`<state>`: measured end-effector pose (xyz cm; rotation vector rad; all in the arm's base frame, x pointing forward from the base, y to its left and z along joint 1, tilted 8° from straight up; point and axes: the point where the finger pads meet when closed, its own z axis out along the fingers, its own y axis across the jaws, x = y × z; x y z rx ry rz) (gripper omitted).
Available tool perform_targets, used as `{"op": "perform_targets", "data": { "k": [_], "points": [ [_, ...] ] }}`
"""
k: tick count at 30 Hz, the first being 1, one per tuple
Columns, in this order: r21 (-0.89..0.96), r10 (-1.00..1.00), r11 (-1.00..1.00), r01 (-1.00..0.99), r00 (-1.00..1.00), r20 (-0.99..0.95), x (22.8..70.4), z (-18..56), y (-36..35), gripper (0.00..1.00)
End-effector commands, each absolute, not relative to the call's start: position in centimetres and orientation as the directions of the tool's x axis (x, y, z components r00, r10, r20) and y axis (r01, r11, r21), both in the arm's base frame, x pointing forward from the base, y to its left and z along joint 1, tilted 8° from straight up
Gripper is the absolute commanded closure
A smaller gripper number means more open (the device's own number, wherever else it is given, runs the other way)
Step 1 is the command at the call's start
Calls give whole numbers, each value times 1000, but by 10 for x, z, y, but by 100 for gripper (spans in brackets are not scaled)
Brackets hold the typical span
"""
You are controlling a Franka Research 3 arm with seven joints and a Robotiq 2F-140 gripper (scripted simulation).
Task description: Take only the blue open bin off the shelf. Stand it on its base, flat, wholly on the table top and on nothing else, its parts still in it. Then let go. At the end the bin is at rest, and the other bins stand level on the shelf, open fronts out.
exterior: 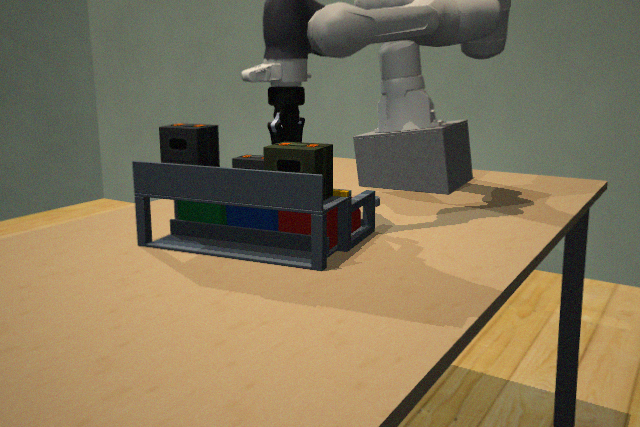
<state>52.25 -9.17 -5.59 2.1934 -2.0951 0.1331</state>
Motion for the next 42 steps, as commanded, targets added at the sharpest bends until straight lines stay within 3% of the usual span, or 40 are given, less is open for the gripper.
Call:
{"op": "perform_targets", "data": {
  "k": [1, 8, 13, 25, 30, 42],
  "points": [
    [9, -989, -47, -999, 48, 138, 525, -55, -93, 100],
    [9, -989, -47, -999, 48, 138, 525, -55, -93, 100],
    [9, -989, -47, -999, 48, 138, 493, -56, -93, 100],
    [9, -989, -47, -999, 48, 138, 493, -56, -93, 100],
    [9, -989, -47, -999, 48, 138, 461, -56, -96, 100],
    [9, -989, -47, -999, 48, 138, 461, -56, -96, 100]
  ]
}}
